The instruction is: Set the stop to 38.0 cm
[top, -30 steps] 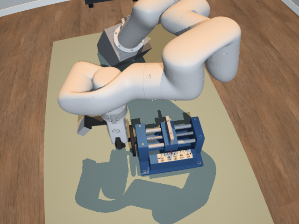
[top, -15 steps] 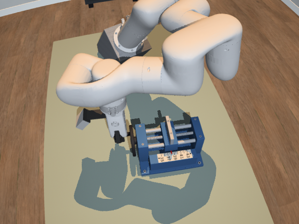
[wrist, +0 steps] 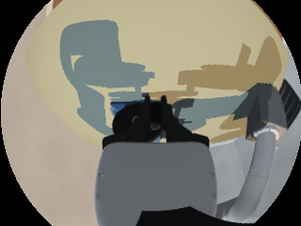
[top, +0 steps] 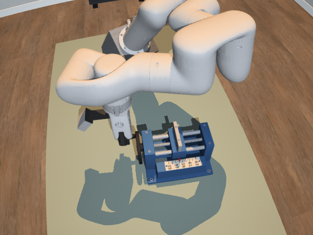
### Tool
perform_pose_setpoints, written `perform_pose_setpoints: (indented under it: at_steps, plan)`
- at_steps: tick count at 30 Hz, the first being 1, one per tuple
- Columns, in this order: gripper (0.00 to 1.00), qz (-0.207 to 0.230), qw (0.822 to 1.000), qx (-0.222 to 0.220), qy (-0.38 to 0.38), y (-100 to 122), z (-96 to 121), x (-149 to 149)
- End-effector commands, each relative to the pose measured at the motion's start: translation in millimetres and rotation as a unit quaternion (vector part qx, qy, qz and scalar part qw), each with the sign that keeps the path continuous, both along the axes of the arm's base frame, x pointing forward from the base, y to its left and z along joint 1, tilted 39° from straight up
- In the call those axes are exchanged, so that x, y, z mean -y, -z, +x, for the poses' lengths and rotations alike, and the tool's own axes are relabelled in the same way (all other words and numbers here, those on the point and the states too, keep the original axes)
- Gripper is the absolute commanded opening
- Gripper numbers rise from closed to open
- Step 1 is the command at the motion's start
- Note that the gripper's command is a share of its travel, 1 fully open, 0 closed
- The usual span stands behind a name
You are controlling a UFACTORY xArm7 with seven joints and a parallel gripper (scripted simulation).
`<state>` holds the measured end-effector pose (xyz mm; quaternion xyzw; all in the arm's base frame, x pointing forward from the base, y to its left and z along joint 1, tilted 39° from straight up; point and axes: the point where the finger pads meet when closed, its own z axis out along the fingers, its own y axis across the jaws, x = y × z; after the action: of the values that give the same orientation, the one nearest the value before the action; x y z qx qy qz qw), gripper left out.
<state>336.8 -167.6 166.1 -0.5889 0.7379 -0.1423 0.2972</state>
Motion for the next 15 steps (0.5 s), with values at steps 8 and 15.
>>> perform_pose_setpoints:
  at_steps: [8,15]
  plan:
    - [0.06,-0.001,1.000,0.001,0.001,-21.0,0.0,6.7]
    - [0.06,-0.001,1.000,0.001,0.001,-29.7,4.7,9.8]
